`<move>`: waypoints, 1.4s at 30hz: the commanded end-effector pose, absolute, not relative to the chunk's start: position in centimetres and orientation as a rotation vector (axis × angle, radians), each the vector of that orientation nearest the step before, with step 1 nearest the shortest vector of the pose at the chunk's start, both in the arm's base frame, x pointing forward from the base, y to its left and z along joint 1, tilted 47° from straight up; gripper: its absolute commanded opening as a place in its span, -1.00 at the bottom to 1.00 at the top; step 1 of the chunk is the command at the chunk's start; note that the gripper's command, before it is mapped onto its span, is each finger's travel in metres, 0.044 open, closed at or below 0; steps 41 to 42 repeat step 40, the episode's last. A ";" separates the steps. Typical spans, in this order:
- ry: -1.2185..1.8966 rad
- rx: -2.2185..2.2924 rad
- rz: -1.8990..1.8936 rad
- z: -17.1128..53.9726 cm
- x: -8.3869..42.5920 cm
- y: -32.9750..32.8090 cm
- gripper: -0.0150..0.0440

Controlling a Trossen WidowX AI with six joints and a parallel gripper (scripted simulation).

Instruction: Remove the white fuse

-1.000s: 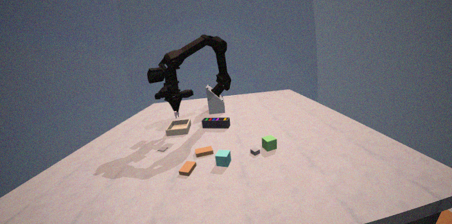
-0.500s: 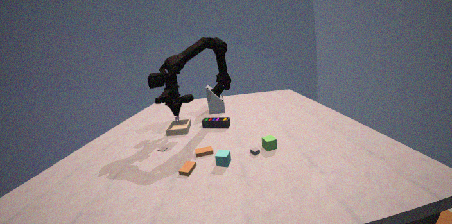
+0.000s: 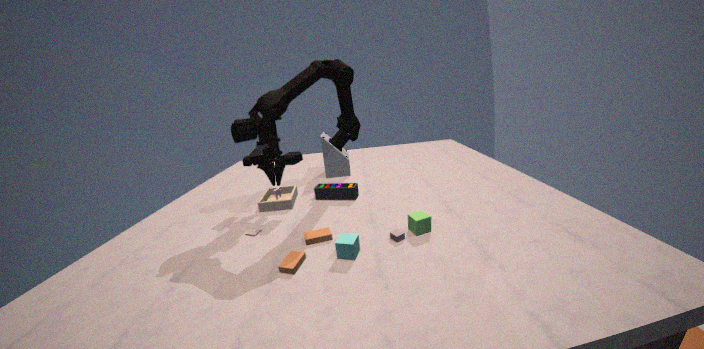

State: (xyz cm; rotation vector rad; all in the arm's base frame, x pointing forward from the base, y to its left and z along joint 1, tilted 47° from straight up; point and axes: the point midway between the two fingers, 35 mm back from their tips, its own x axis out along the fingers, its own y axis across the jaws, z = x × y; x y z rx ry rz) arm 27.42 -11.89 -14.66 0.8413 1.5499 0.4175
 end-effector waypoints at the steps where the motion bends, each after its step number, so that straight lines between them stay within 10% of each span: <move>1: 1.549 0.840 0.418 -14.6 27.5 -11.9 0.04; 8: 1.549 0.840 0.417 -14.4 27.5 -12.1 0.63; 42: 1.545 0.852 0.411 -12.1 27.3 -14.6 0.63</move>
